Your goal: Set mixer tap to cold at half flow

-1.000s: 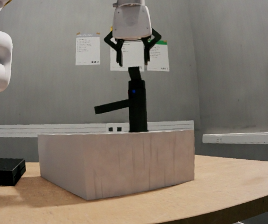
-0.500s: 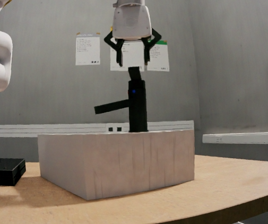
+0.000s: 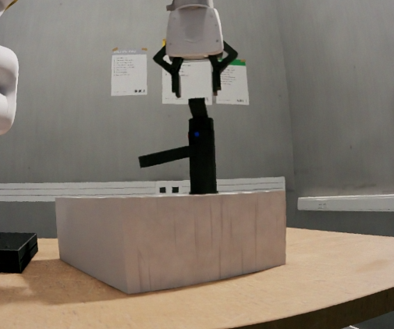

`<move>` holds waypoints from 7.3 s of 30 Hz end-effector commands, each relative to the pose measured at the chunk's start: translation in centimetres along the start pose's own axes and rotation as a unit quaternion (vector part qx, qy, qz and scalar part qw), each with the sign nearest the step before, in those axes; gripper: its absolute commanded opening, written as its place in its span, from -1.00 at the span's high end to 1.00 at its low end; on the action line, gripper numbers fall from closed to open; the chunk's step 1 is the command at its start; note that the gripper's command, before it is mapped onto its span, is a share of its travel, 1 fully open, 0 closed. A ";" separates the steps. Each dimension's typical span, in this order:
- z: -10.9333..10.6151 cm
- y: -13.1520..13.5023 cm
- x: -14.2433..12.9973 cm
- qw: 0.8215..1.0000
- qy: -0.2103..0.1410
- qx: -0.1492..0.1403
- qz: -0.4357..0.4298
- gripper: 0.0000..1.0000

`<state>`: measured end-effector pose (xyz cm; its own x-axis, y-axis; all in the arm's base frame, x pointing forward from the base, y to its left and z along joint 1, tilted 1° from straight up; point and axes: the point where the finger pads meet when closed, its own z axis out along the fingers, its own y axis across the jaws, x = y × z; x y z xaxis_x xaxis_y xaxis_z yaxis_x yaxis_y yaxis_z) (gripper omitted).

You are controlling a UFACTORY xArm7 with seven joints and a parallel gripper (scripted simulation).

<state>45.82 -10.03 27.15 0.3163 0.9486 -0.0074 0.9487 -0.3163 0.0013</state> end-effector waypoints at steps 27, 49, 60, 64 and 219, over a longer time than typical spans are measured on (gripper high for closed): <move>0.2 0.1 0.0 1.000 0.000 -0.002 0.000 -0.31; 2.3 0.1 0.0 1.000 0.000 -0.002 0.000 -0.31; 3.1 0.1 0.0 1.000 0.000 -0.002 0.000 -0.31; 3.3 0.1 0.0 1.000 0.000 -0.002 0.000 -0.31; -1.0 0.1 0.3 1.000 0.000 -0.002 0.000 -0.31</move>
<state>45.92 -9.75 27.03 0.3163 0.9486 -0.0074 0.9487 -0.3163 0.0021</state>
